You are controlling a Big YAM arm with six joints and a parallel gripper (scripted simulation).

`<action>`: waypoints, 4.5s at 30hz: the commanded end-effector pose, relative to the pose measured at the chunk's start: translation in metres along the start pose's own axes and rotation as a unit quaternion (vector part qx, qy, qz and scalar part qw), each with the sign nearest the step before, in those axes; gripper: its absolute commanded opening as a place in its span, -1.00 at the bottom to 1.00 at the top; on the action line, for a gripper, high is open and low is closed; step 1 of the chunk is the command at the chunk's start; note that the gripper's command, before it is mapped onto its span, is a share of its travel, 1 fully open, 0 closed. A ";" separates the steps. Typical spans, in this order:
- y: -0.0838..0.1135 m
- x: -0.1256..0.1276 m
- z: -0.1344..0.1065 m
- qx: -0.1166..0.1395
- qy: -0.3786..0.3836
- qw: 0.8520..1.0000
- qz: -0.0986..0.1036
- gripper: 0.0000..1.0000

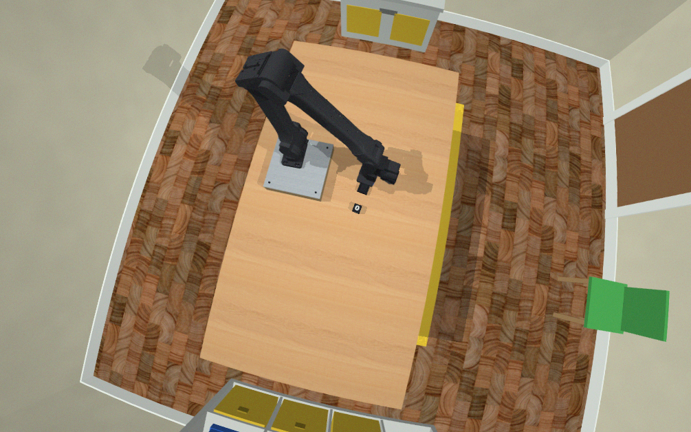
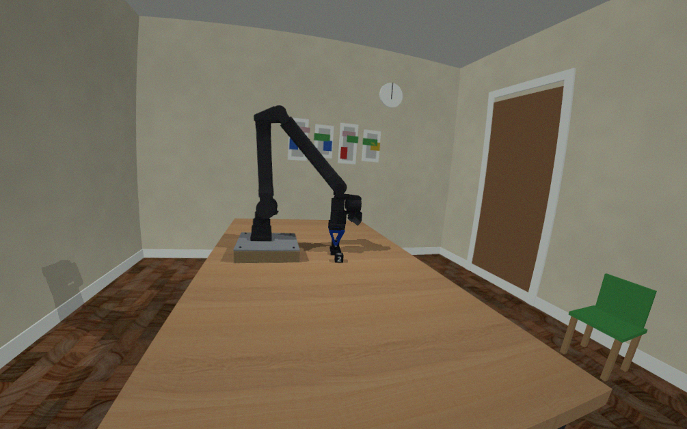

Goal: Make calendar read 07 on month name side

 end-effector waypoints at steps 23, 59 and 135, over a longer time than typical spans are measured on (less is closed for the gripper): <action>-0.009 0.002 0.006 -0.007 0.008 1.000 0.000 -0.45; -0.006 0.002 0.010 -0.013 0.008 1.000 0.000 -0.45; 0.067 0.001 0.023 -0.034 0.008 0.999 -0.001 -0.06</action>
Point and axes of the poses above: the point where the finger pads meet when closed, its own y axis back along the fingers, its own x axis across the jaws, z = x × y, the point moved 3 cm from there along y, back along the fingers, and after that the axes turned 5 degrees about y, right-handed, at the moved point
